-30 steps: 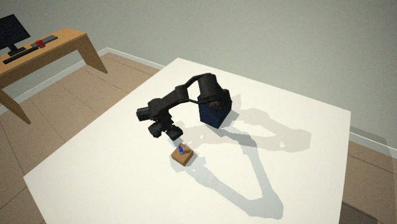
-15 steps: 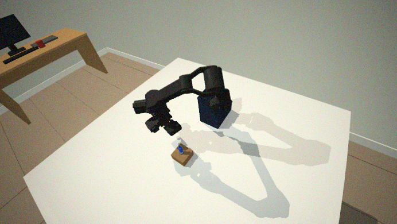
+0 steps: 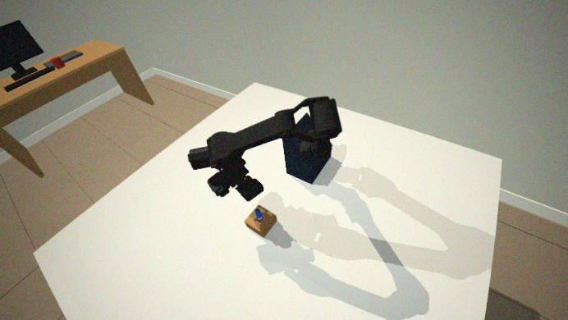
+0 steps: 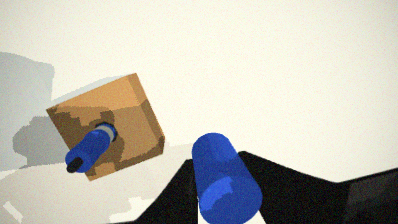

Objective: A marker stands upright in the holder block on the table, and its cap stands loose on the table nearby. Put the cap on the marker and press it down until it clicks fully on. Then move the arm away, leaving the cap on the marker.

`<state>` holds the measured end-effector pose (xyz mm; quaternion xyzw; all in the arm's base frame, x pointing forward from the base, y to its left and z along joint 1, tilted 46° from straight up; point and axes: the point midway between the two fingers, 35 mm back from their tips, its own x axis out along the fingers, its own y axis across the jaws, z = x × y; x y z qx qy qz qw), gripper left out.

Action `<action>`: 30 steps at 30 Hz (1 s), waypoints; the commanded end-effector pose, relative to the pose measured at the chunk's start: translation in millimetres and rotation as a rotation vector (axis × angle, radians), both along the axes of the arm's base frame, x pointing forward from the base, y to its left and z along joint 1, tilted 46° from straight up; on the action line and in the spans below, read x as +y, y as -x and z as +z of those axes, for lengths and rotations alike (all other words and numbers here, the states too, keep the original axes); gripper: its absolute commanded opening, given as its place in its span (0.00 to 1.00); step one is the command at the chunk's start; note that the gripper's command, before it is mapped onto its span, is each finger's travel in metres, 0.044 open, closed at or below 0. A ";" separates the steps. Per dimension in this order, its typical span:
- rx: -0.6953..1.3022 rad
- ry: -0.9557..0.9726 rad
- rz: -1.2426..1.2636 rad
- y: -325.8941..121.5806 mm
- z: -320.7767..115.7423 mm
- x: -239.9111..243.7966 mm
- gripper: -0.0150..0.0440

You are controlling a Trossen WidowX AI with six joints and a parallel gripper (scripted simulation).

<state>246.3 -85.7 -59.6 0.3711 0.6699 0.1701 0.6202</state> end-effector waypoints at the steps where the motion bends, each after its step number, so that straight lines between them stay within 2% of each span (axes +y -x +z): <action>1: -0.002 0.000 -0.004 -10.0 18.4 4.9 0.25; 17: -0.003 -0.009 -0.003 -30.7 79.6 30.4 0.25; 30: -0.003 -0.009 -0.003 -31.0 74.6 36.4 0.25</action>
